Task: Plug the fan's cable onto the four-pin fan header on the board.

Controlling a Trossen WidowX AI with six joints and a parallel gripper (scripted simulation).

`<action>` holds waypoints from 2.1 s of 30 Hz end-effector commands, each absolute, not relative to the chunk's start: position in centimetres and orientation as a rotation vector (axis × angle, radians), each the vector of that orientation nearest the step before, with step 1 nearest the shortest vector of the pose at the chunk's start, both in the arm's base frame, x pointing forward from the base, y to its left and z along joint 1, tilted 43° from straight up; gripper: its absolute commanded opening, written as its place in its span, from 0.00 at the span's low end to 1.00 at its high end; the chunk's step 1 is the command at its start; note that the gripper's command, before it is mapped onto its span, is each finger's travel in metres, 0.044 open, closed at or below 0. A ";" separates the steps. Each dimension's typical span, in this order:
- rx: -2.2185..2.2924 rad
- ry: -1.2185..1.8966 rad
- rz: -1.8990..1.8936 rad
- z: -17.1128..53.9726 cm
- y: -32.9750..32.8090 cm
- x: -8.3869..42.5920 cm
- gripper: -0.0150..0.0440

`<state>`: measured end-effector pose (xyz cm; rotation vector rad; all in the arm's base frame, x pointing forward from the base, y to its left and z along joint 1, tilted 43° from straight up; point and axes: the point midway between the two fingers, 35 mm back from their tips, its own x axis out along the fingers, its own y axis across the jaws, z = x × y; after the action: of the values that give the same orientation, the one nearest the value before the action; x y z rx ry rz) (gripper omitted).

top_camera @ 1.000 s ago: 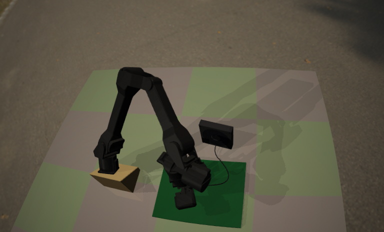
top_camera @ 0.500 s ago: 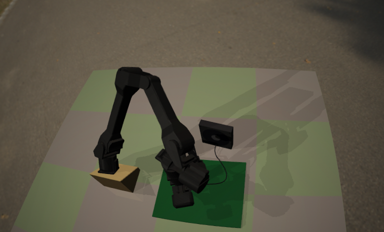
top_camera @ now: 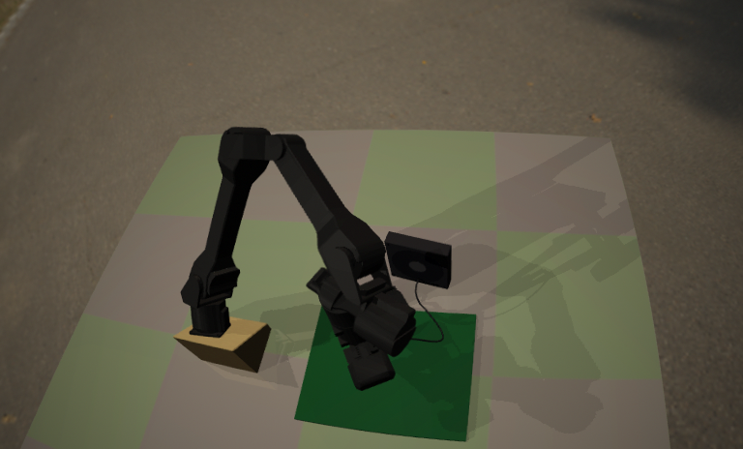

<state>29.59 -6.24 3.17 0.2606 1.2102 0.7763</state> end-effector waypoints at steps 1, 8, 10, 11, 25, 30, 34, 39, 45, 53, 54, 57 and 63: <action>0.146 1.145 0.856 4.3 -5.4 30.9 0.25; -0.042 1.034 0.983 6.0 -3.8 32.7 0.25; -0.060 1.023 0.995 6.1 -3.7 32.9 0.25; -0.060 1.023 0.995 6.1 -3.7 32.9 0.25; -0.067 1.020 0.999 6.1 -3.8 32.7 0.25; -0.065 1.021 0.998 6.0 -3.9 32.6 0.25; -0.065 1.021 0.998 6.0 -3.9 32.6 0.25; -0.060 1.024 0.995 5.9 -4.0 32.4 0.25; -0.060 1.024 0.995 5.7 -3.8 32.4 0.25; -0.060 1.023 0.995 4.3 -2.5 32.7 0.25; -0.060 1.023 0.995 4.3 -2.5 32.7 0.25; -0.060 1.023 0.995 4.3 -2.5 32.7 0.25; -0.055 1.026 0.992 4.3 -2.4 32.7 0.25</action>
<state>32.76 -2.62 4.36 -0.0653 1.0242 0.9915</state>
